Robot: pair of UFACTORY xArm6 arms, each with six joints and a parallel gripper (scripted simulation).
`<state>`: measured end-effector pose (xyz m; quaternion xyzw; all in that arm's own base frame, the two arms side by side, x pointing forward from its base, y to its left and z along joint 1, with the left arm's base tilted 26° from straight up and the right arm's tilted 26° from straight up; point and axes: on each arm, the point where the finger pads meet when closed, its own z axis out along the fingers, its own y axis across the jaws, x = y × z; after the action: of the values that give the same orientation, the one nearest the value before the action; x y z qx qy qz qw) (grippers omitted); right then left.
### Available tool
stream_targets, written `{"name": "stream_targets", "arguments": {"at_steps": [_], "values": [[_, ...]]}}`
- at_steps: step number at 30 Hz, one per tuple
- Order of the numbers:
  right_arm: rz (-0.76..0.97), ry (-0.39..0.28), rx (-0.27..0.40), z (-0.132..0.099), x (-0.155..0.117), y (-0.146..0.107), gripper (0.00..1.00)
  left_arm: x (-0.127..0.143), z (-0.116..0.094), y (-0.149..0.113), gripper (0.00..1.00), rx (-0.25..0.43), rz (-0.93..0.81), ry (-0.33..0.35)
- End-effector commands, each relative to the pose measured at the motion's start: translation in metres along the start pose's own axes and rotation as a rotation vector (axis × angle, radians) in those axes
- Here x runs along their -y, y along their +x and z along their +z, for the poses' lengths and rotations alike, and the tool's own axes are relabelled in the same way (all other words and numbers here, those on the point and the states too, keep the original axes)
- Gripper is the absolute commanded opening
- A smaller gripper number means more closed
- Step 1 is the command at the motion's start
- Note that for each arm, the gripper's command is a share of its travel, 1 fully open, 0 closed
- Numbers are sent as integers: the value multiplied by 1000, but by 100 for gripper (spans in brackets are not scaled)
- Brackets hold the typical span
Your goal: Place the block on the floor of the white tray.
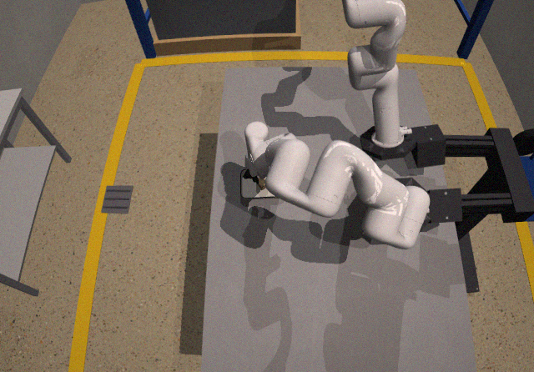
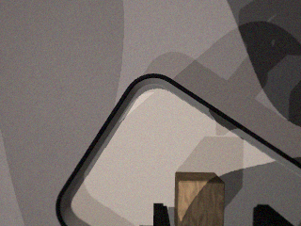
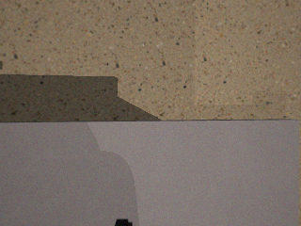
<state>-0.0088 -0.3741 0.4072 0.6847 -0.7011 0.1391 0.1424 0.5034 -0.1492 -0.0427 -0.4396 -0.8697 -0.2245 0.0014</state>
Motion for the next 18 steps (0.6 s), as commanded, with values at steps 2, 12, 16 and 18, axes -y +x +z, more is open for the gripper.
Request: {"name": "stream_targets", "arguments": {"at_steps": [2, 12, 16, 18], "values": [[0, 0, -4, -1, 0, 1, 100, -1, -2, -1, 53, 4, -1, -2], [0, 0, -4, -1, 0, 1, 100, -1, -10, -1, 53, 4, -1, -2], [0, 0, -4, -1, 0, 1, 100, -1, -15, -1, 53, 4, -1, -2], [0, 0, -4, -1, 0, 1, 100, -1, -20, -1, 53, 4, -1, -2]]}}
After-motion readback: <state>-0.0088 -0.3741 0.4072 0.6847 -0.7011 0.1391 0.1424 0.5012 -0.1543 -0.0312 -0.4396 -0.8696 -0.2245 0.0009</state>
